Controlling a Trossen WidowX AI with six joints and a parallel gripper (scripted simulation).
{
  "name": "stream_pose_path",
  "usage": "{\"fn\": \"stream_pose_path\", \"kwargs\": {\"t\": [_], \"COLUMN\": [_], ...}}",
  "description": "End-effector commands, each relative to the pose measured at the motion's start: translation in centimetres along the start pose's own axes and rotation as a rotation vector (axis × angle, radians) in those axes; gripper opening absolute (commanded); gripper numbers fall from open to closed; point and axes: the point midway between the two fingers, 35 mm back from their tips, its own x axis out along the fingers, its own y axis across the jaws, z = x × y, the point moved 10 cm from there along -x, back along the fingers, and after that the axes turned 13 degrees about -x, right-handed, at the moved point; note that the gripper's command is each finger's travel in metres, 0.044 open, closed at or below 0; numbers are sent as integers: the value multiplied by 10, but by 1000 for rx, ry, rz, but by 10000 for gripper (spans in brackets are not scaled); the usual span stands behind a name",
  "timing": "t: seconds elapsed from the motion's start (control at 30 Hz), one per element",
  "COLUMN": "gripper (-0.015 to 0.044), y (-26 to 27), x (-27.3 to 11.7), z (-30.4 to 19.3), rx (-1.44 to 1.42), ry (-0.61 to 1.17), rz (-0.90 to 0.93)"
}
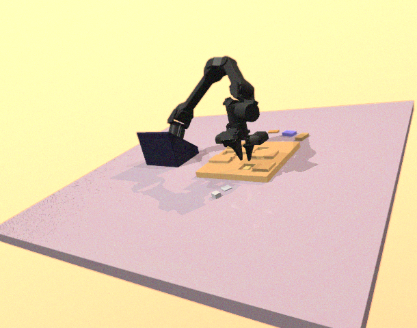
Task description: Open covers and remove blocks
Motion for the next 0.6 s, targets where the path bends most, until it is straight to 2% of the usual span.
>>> {"fn": "stream_pose_path", "kwargs": {"t": [0.0, 0.57], "gripper": [144, 144], "y": [0, 0], "x": [0, 9], "z": [0, 0], "rx": [3, 3], "ry": [2, 3], "rz": [3, 4]}}
